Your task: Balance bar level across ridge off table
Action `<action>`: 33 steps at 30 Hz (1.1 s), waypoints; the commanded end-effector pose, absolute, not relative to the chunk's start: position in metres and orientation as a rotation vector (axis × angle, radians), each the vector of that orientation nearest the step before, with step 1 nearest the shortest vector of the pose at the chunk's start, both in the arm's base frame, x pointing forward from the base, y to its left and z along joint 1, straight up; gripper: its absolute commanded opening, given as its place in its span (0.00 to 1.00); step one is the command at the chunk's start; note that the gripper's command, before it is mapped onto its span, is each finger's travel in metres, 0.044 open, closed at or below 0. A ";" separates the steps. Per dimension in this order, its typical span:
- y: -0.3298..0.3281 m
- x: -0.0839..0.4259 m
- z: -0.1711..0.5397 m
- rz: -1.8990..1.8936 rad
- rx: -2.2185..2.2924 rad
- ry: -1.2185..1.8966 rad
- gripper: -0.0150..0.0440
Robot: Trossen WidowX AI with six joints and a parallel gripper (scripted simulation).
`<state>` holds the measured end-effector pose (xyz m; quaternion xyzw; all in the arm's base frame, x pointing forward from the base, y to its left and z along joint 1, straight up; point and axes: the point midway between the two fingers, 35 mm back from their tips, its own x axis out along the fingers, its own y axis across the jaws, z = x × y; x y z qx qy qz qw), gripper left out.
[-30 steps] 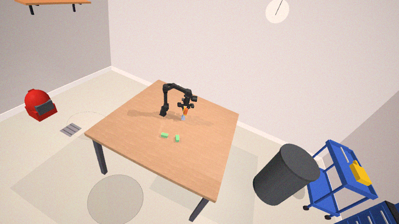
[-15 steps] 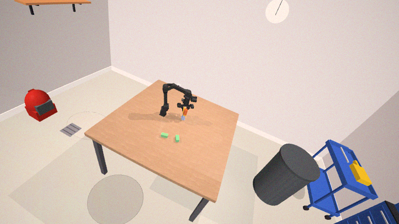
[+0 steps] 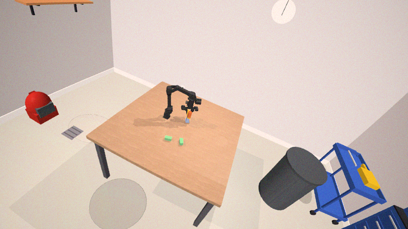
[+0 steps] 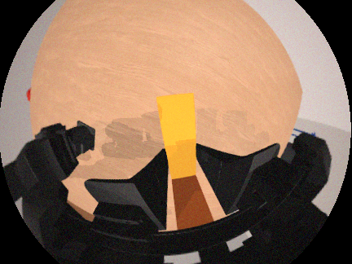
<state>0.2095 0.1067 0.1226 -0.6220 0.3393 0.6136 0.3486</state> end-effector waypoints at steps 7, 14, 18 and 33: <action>0.107 0.210 0.122 1.593 -1.613 0.873 0.25; 0.107 0.210 0.121 1.593 -1.613 0.873 0.25; 0.107 0.210 0.121 1.593 -1.613 0.873 0.25; 0.107 0.210 0.120 1.593 -1.613 0.873 0.25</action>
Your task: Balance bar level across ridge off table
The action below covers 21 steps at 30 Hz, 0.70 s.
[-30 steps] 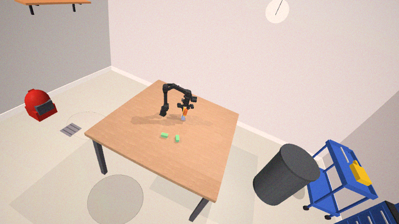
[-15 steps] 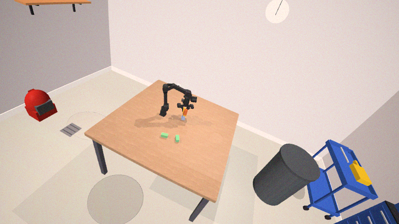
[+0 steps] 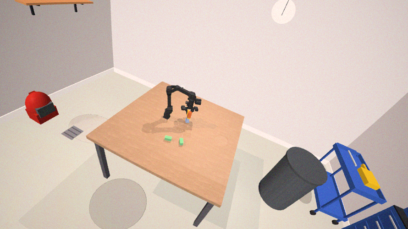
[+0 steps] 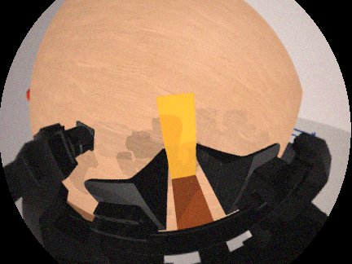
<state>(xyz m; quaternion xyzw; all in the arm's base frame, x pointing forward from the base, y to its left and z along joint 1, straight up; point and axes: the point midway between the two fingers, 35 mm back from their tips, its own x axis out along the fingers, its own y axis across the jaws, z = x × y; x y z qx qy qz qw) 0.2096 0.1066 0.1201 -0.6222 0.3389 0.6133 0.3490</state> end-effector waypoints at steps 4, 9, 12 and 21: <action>0.107 0.210 0.119 1.593 -1.613 0.873 0.25; 0.107 0.210 0.119 1.593 -1.613 0.873 0.25; 0.107 0.210 0.119 1.593 -1.613 0.873 0.25; 0.107 0.210 0.118 1.593 -1.613 0.873 0.25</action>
